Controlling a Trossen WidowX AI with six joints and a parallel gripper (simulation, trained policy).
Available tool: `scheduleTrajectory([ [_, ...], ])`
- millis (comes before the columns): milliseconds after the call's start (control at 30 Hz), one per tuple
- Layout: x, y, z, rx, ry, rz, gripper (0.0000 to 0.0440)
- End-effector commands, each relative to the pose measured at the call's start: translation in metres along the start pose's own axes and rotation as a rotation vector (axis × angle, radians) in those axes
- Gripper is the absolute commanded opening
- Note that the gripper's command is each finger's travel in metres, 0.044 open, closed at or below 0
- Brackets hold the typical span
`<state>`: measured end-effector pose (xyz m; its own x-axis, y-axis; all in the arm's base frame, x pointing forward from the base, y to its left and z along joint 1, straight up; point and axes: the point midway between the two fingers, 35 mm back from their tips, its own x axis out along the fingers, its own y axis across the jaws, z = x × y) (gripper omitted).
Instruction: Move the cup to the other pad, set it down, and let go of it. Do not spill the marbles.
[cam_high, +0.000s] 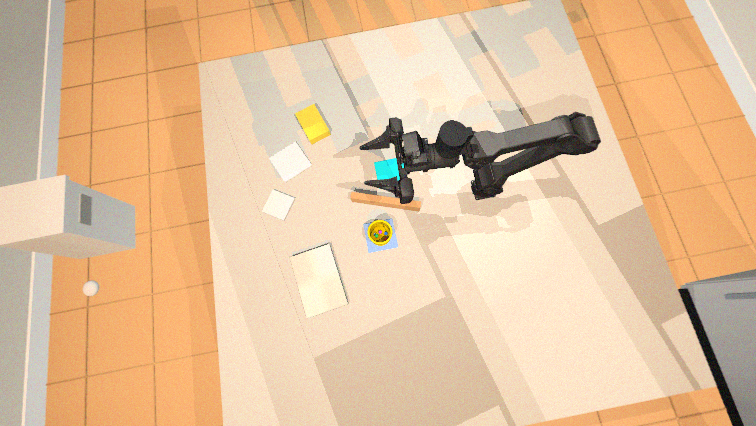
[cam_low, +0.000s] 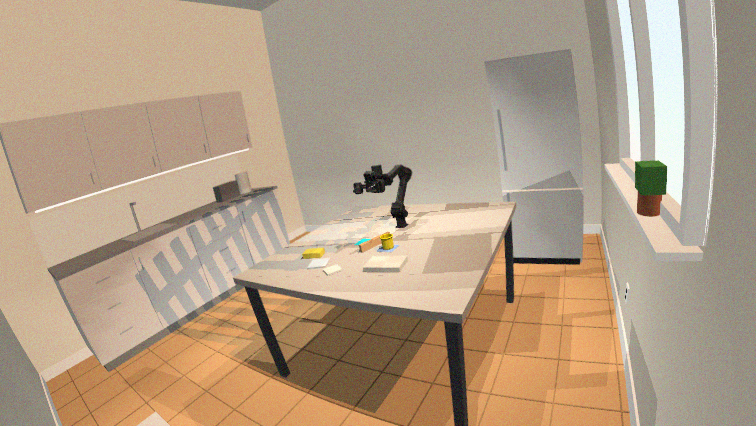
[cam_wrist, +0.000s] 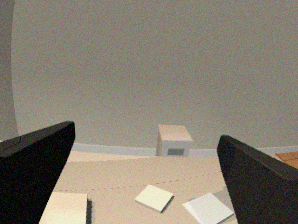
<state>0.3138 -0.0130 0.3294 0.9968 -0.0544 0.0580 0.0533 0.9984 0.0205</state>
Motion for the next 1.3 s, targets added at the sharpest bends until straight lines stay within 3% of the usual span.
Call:
scheduleTrajectory([
  [0, 0.000, 0.001, 0.001, 0.001, 0.000, 0.003, 0.0374],
  [400, 0.007, 0.009, 0.007, 0.047, 0.071, 0.026, 0.0071],
  [500, 0.010, 0.012, 0.007, 0.072, 0.099, 0.035, 0.0078],
  [733, 0.018, 0.021, 0.011, 0.143, 0.158, 0.056, 0.0149],
  [1267, 0.035, 0.040, 0.013, 0.318, 0.324, 0.067, 0.0147],
])
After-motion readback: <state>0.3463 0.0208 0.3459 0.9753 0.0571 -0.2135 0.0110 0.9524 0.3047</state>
